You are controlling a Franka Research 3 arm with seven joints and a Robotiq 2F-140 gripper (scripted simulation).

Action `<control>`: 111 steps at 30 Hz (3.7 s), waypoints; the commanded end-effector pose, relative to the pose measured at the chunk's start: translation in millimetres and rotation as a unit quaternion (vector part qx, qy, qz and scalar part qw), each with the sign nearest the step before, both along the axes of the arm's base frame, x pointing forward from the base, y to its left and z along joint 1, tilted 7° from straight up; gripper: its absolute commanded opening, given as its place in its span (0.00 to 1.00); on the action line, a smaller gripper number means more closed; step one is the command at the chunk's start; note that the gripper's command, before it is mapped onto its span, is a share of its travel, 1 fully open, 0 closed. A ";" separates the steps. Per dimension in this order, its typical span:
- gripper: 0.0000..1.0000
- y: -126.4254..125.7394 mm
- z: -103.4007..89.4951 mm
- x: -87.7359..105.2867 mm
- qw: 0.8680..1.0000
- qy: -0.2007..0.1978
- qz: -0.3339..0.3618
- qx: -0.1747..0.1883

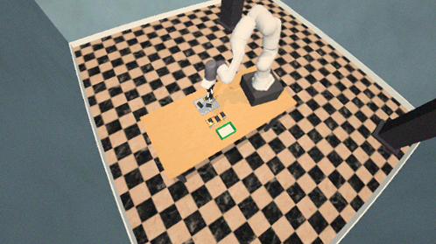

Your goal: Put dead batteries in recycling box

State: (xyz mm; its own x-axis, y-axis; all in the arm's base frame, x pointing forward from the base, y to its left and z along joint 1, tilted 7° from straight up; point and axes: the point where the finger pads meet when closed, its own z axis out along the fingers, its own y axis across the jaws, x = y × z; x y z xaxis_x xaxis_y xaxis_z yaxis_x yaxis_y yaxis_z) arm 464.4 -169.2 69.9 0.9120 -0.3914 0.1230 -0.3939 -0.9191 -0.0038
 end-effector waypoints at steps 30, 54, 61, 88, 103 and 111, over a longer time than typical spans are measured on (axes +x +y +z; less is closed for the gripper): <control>0.29 -3.2 -56.5 7.1 0.978 -0.011 -0.207 0.025; 0.29 -3.8 -70.6 8.8 0.978 -0.011 -0.207 0.025; 0.29 -3.8 -70.6 8.8 0.978 -0.011 -0.207 0.025; 0.29 -5.2 -70.3 10.6 0.978 -0.011 -0.207 0.025; 0.29 -5.2 -70.3 10.6 0.978 -0.011 -0.207 0.025; 0.29 -5.2 -70.3 10.6 0.978 -0.011 -0.207 0.025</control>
